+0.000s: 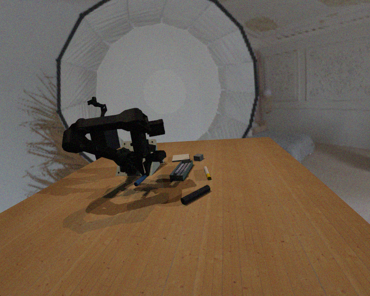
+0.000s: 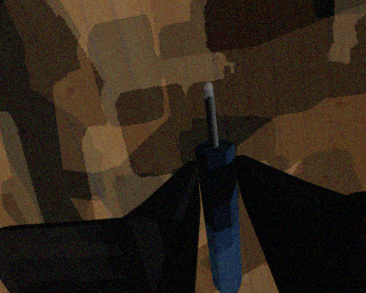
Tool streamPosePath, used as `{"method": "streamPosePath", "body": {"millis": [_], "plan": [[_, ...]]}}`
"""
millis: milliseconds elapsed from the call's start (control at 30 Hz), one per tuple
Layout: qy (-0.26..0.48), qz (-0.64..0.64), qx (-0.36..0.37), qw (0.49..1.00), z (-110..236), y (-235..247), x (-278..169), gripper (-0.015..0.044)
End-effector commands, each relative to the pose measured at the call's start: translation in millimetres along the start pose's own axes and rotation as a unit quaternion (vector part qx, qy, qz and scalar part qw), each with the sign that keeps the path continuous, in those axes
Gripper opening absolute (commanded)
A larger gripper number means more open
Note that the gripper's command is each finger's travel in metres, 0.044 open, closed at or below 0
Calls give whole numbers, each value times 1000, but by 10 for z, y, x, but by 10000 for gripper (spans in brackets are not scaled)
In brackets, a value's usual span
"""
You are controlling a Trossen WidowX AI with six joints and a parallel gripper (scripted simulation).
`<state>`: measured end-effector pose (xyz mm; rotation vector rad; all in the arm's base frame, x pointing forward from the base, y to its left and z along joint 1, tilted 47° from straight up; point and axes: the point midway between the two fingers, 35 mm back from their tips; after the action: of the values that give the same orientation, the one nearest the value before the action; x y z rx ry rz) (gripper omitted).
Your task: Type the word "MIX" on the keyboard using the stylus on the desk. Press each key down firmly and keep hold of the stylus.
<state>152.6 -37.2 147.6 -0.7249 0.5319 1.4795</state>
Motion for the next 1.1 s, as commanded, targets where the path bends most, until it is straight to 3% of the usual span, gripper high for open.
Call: {"method": "streamPosePath", "body": {"millis": [0,1067], "plan": [[0,10,4,1000,-13,6,11,0],[1,9,3,1000,-492,10,5,0]]}}
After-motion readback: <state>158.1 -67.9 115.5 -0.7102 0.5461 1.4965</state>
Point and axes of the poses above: the point midway between the two fingers, 35 mm back from their tips, its own z axis back along the fingers, its own y axis across the jaws, x = y × z, and after that the axes turned 1 degree about -z, right-handed
